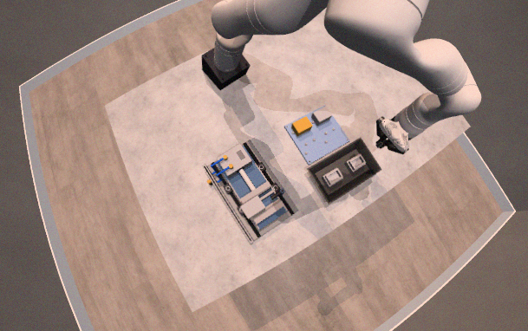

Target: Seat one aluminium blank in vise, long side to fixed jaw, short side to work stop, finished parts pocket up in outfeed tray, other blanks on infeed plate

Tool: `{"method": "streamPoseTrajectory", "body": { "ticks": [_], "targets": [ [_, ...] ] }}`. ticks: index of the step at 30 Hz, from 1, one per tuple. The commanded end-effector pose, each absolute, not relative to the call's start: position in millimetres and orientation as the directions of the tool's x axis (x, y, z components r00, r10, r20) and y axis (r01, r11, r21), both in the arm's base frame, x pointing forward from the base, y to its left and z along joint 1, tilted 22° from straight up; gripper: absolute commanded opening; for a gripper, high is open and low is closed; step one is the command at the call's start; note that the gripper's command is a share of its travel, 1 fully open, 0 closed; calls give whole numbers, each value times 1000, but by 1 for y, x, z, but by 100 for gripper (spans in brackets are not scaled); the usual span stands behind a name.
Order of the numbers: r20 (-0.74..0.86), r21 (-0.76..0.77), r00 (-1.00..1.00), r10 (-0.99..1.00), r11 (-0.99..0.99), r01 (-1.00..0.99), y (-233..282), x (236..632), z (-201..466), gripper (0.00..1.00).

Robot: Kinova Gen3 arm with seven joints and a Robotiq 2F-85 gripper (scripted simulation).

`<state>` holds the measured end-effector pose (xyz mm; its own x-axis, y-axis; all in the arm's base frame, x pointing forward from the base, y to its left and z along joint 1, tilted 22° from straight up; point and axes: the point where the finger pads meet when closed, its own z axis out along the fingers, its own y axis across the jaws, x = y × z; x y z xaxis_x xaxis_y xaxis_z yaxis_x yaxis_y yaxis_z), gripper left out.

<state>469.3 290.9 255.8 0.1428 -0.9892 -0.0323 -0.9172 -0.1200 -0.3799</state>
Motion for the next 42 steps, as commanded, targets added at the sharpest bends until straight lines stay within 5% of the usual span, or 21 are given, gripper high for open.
{"method": "streamPoseTrajectory", "body": {
  "ticks": [1,42],
  "targets": [
    [-37,-379,140,-989,-116,-918,294,471,249,0],
    [-37,-380,140,-989,-115,-918,295,474,243,0]
  ]
}}
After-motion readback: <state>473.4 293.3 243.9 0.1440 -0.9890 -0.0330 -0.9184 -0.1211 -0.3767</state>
